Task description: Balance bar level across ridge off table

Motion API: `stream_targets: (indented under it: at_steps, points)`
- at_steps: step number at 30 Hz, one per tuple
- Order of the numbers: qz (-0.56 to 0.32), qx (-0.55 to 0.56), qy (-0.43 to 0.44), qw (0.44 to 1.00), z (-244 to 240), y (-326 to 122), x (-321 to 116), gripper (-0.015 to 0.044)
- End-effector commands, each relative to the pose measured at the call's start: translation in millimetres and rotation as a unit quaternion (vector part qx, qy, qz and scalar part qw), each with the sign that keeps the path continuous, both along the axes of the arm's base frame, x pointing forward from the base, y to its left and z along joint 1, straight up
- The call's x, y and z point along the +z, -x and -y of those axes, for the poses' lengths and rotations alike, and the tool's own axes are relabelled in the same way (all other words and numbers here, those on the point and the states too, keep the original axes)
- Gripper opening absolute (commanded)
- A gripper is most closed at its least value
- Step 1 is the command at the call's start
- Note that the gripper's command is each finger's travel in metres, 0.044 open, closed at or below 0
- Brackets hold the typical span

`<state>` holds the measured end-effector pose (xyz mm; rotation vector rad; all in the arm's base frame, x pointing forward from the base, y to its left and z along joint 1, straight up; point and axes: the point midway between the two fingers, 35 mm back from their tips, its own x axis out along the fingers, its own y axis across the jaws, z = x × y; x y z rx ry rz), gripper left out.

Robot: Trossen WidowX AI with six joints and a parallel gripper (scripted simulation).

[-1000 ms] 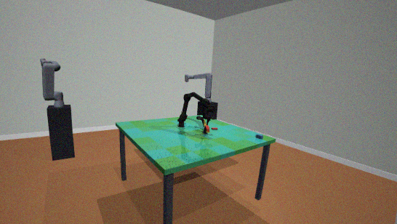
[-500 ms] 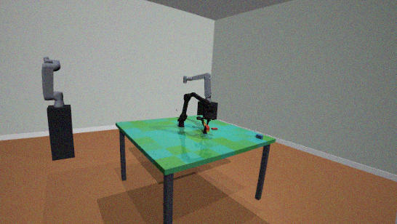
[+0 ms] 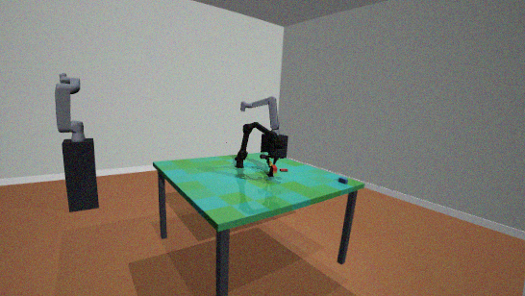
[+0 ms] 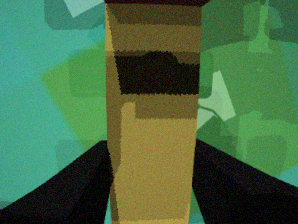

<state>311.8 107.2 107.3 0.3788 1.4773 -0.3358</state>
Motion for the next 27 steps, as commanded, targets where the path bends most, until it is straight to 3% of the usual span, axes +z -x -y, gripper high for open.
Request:
stream_targets:
  at_steps: [1, 27]
  points:
    - [-0.017, 0.0, 0.0, 1.0, -1.0, 6.8, -8.9, 0.0]
    - [-0.017, 0.0, 0.0, 1.0, -1.2, 6.9, -2.3, 0.0]
